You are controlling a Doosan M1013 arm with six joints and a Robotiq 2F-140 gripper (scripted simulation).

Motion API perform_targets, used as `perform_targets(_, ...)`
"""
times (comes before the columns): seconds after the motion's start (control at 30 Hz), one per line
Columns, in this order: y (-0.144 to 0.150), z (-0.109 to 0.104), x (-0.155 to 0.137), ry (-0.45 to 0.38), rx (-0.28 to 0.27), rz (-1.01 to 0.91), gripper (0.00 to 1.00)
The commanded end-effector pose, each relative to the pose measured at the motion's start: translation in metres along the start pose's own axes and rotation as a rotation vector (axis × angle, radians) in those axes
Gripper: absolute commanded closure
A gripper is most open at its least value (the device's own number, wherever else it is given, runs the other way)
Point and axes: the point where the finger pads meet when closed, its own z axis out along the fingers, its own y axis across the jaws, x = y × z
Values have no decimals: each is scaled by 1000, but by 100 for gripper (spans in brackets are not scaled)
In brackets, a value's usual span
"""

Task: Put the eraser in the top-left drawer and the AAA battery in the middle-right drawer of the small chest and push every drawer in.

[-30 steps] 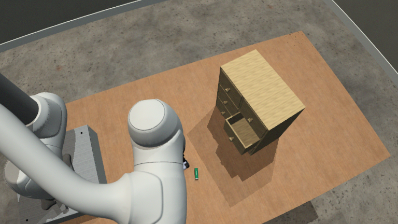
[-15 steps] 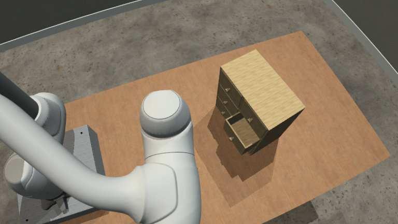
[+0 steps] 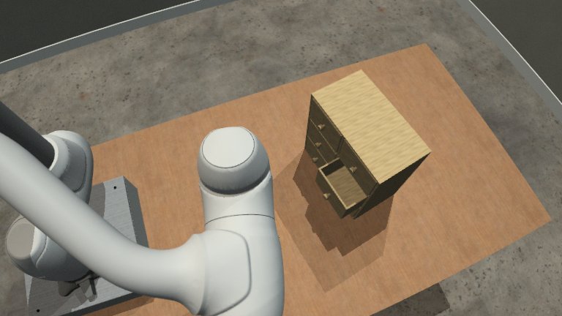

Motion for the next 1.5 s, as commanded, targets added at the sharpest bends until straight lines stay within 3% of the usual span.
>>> perform_targets(0.0,0,0,0,0,0,0,80)
perform_targets(0.33,-1,1,1,0,0,3,80)
perform_targets(0.43,-16,11,11,0,0,43,80)
perform_targets(0.53,-56,37,33,-1,0,142,80)
perform_targets(0.63,-75,48,42,-1,0,187,80)
perform_targets(0.67,-97,61,51,-1,0,237,80)
perform_targets(0.7,-97,61,51,-1,0,237,80)
perform_targets(0.73,-120,75,59,-1,0,289,80)
perform_targets(0.77,-120,75,59,-1,0,289,80)
perform_targets(0.8,-146,89,66,-1,-1,344,80)
perform_targets(0.9,-146,89,66,-1,-1,344,80)
perform_targets(0.97,-199,118,75,-1,-1,454,80)
perform_targets(1.03,-199,118,75,-1,-1,454,80)
perform_targets(1.07,-224,131,77,-1,-1,506,80)
perform_targets(1.1,-224,131,77,-1,-1,506,80)
perform_targets(1.13,-249,144,77,-1,-1,555,80)
perform_targets(1.17,-249,144,77,-1,-1,555,80)
perform_targets(1.2,-271,155,76,0,-1,600,80)
perform_targets(1.23,-271,155,76,0,-1,600,80)
perform_targets(1.4,-329,185,69,0,0,716,80)
perform_targets(1.47,-329,185,69,0,0,716,80)
